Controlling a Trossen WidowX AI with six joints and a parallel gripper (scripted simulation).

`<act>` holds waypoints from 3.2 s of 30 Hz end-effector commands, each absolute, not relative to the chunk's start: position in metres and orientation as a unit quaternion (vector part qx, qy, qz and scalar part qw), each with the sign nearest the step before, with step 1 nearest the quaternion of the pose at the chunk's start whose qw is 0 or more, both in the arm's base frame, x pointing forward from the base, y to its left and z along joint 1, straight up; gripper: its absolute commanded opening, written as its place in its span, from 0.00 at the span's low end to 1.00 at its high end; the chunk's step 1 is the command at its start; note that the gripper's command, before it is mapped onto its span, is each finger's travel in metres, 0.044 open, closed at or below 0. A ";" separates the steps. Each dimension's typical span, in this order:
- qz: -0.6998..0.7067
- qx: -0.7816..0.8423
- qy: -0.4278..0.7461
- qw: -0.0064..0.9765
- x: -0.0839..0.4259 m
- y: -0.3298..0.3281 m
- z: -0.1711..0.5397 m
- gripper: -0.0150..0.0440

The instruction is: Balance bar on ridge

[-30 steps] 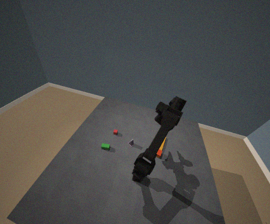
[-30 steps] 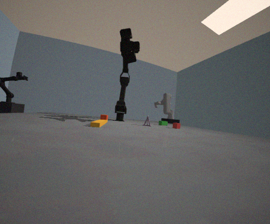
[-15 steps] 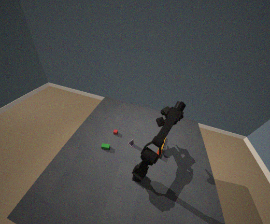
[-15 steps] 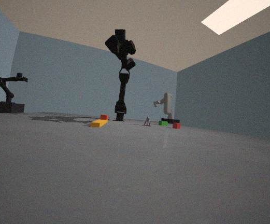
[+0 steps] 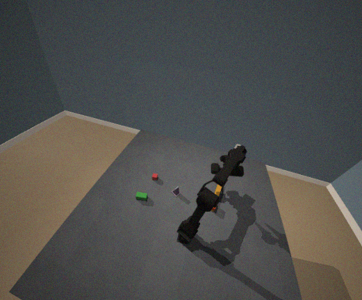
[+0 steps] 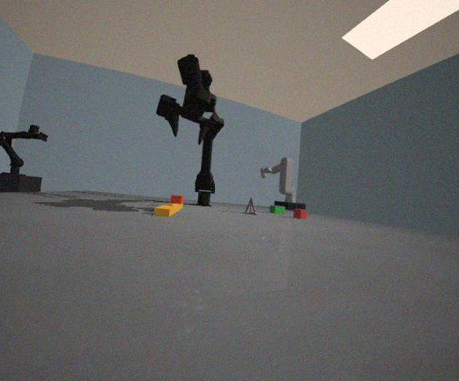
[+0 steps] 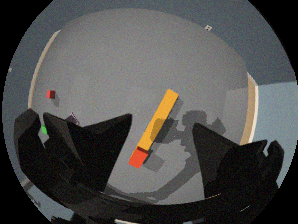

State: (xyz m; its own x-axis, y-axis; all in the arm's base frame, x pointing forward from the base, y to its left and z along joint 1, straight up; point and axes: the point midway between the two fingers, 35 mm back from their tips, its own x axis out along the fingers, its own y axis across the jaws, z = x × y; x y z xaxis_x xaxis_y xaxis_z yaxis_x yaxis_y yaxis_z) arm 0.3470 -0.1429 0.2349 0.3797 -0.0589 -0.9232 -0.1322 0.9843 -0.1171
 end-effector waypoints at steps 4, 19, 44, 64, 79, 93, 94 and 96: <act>-0.030 0.005 0.635 0.772 0.337 -0.157 0.185 0.79; -0.083 0.076 0.693 0.712 0.324 -0.166 0.143 0.79; -0.083 0.076 0.693 0.712 0.326 -0.167 0.064 0.79; -0.083 0.076 0.693 0.712 0.326 -0.167 0.050 0.79; -0.080 0.075 0.692 0.713 0.326 -0.166 0.050 0.46; -0.081 0.076 0.692 0.713 0.329 -0.168 0.077 0.25; -0.081 0.076 0.692 0.713 0.329 -0.168 0.079 0.25; -0.081 0.076 0.692 0.713 0.329 -0.168 0.085 0.25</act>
